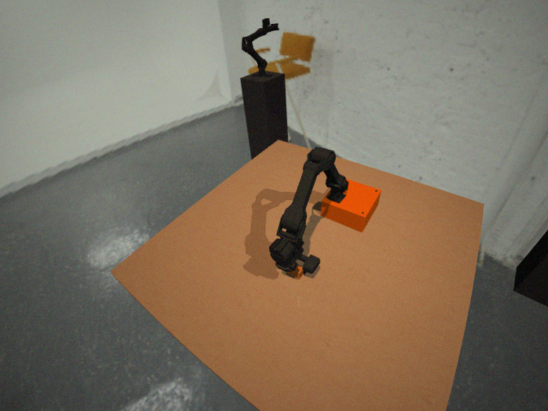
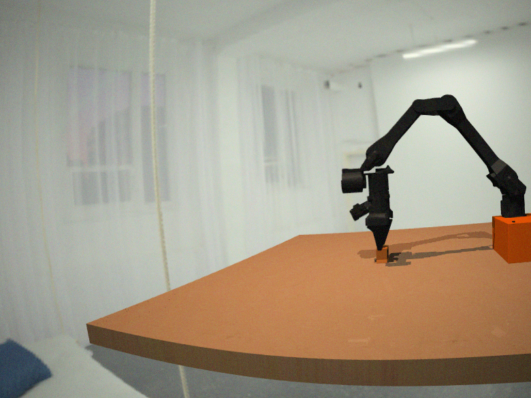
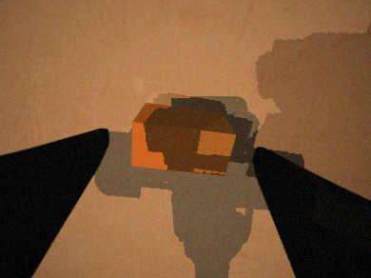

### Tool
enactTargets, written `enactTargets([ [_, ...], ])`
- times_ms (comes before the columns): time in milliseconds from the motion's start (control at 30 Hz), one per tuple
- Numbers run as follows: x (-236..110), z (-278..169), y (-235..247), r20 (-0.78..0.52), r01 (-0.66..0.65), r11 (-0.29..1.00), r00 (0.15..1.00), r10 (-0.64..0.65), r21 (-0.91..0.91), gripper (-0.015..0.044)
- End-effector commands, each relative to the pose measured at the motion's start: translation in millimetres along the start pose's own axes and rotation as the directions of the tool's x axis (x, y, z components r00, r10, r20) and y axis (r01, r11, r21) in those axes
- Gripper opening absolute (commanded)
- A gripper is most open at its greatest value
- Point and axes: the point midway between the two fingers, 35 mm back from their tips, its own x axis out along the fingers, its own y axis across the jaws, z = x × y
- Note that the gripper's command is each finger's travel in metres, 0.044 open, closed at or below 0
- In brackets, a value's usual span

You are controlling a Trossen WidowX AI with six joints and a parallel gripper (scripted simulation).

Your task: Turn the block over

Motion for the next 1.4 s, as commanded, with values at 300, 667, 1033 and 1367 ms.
enactTargets([
  [300,16,-4,0,-0.011,-0.003,1.0,1.0,0.003,0.002,0.0335],
  [667,16,-4,0,-0.011,-0.003,1.0,1.0,0.003,0.002,0.0222],
  [1033,16,-4,0,-0.011,-0.003,1.0,1.0,0.003,0.002,0.0149],
  [1367,-14,-3,0,-0.011,-0.003,1.0,1.0,0.003,0.002,0.0],
])
